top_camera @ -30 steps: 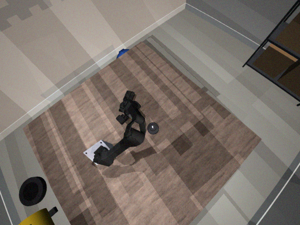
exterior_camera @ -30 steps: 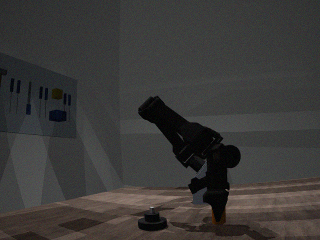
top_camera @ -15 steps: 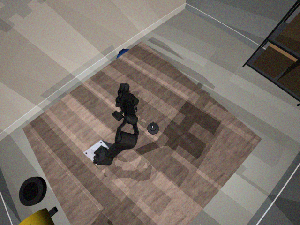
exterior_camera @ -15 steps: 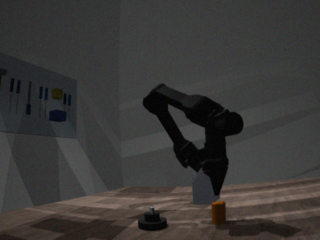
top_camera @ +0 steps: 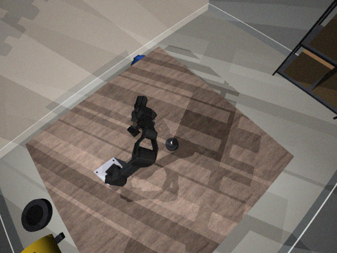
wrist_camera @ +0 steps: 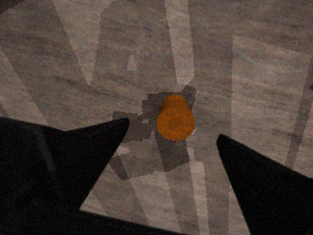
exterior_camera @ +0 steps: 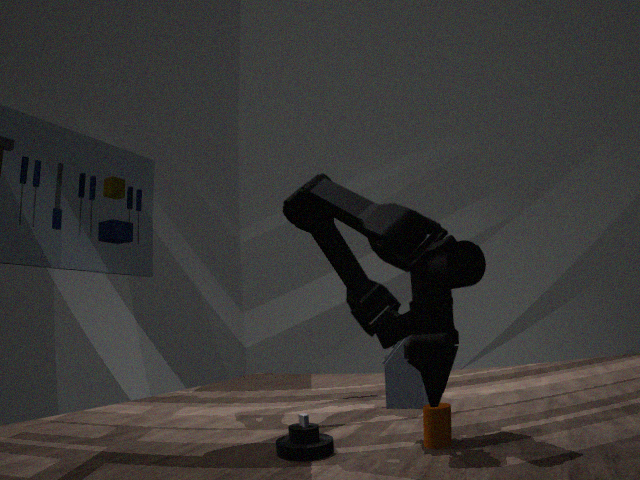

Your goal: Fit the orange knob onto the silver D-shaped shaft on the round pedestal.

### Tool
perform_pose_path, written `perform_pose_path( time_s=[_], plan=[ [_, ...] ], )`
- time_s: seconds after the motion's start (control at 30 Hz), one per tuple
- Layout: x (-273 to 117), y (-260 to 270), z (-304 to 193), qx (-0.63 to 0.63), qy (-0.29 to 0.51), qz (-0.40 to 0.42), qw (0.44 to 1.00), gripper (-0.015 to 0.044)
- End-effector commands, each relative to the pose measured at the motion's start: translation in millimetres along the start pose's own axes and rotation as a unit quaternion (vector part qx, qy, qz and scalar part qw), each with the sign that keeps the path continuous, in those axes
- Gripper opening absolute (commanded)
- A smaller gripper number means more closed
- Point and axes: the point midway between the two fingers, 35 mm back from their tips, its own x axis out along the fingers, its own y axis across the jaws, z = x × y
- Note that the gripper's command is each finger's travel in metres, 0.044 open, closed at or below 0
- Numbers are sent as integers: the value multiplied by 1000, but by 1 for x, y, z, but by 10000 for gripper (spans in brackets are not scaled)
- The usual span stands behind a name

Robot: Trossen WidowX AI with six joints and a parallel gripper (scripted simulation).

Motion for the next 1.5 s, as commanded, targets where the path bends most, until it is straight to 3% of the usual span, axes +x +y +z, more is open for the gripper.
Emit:
perform_pose_path(
  time_s=[0.0,1.17,1.47],
  plan=[
    [8,-1,1,-3,-2,-3,1000,440],
    [62,-3,2,-3,-5,-4,1000,440],
    [62,-3,2,-3,-5,-4,1000,204]
  ],
)
